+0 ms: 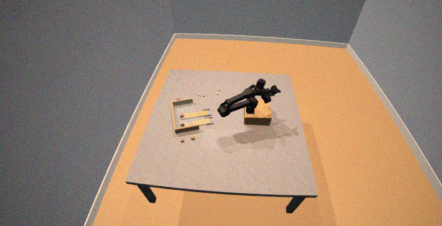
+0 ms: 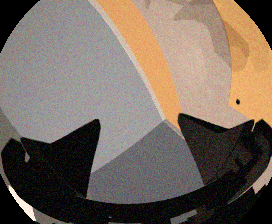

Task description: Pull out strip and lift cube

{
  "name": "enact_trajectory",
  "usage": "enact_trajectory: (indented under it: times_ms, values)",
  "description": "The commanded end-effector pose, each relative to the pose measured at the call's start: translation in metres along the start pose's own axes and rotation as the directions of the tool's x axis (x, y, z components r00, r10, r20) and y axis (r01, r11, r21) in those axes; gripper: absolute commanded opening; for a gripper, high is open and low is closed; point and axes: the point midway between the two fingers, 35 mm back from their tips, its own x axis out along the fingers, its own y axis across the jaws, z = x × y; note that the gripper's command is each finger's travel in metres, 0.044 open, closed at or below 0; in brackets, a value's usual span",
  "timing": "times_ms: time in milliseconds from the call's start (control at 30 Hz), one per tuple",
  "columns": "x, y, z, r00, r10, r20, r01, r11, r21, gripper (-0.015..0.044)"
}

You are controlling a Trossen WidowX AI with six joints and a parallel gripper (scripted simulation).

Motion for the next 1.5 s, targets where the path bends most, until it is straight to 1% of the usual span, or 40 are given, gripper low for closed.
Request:
enact_trajectory:
  times_ms: [0,67,200,300,400,500,600,700,767,867,967,1067,1167,1267,1333,1467]
  values:
    - [0.000,-0.001,-0.002,1.000,-0.005,-0.007,0.005,1.000,-0.009,0.0400]
    - [-0.001,-0.006,-0.015,0.997,-0.046,-0.061,0.041,0.996,-0.079,0.0400]
    - [-0.008,-0.025,-0.054,0.960,-0.176,-0.218,0.106,0.949,-0.298,0.0400]
    - [-0.019,-0.041,-0.081,0.906,-0.275,-0.322,0.107,0.884,-0.455,0.0400]
    - [-0.032,-0.061,-0.101,0.835,-0.388,-0.390,0.082,0.790,-0.608,0.0400]
    - [-0.049,-0.077,-0.121,0.755,-0.471,-0.456,-0.001,0.694,-0.720,0.0400]
    - [-0.071,-0.096,-0.140,0.652,-0.559,-0.512,-0.128,0.585,-0.801,0.0400]
    - [-0.098,-0.113,-0.155,0.538,-0.639,-0.550,-0.279,0.481,-0.831,0.0400]
    - [-0.117,-0.124,-0.163,0.457,-0.688,-0.564,-0.387,0.418,-0.822,0.0400]
    - [-0.149,-0.140,-0.171,0.329,-0.753,-0.570,-0.551,0.337,-0.763,0.0400]
    - [-0.183,-0.155,-0.174,0.198,-0.807,-0.557,-0.703,0.279,-0.654,0.0400]
    - [-0.219,-0.167,-0.172,0.067,-0.849,-0.524,-0.831,0.244,-0.500,0.0400]
    - [-0.256,-0.176,-0.165,-0.062,-0.879,-0.473,-0.921,0.233,-0.312,0.0400]
    - [-0.293,-0.183,-0.152,-0.184,-0.895,-0.406,-0.965,0.244,-0.101,0.0400]
    - [-0.318,-0.186,-0.141,-0.260,-0.899,-0.352,-0.964,0.261,0.046,0.0400]
    - [-0.365,-0.187,-0.111,-0.397,-0.889,-0.227,-0.890,0.311,0.334,0.0400]
